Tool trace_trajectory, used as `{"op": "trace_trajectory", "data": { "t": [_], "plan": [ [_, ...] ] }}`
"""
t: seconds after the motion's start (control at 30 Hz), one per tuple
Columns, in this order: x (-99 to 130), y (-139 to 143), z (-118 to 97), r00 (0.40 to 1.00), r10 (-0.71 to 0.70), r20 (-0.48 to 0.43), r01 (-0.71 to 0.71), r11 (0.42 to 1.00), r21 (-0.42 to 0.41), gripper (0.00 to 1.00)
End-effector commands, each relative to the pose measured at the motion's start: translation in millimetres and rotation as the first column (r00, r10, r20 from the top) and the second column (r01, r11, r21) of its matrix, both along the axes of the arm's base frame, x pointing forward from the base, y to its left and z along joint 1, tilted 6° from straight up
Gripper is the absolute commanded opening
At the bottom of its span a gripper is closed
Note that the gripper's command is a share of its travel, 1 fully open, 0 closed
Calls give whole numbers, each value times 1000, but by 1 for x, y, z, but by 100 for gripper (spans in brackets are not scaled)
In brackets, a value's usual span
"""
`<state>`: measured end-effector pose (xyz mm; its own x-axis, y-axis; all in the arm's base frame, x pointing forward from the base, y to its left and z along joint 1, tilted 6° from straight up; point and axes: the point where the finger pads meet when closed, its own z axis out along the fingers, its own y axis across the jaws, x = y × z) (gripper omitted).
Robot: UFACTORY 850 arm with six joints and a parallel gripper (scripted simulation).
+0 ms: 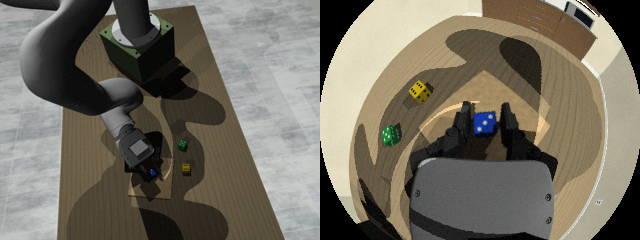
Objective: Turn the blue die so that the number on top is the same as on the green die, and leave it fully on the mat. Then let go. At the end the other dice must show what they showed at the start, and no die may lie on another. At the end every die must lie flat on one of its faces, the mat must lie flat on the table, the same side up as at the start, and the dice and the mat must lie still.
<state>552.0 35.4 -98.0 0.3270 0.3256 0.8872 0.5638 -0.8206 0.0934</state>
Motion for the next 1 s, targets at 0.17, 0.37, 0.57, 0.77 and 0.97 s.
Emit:
{"op": "trace_trajectory", "data": {
  "t": [0.17, 0.37, 0.57, 0.77, 0.97],
  "plan": [
    [0, 0, 1, 1000, 0, 1, 0, 1000, 0, 42],
    [0, 0, 1, 1000, 0, 1, 0, 1000, 0, 42],
    [0, 0, 1, 1000, 0, 1, 0, 1000, 0, 42],
    [-7, -5, 5, 1000, 0, 1, 0, 1000, 0, 42],
    [-18, -11, 12, 1000, 0, 1, 0, 1000, 0, 42]
  ]
}}
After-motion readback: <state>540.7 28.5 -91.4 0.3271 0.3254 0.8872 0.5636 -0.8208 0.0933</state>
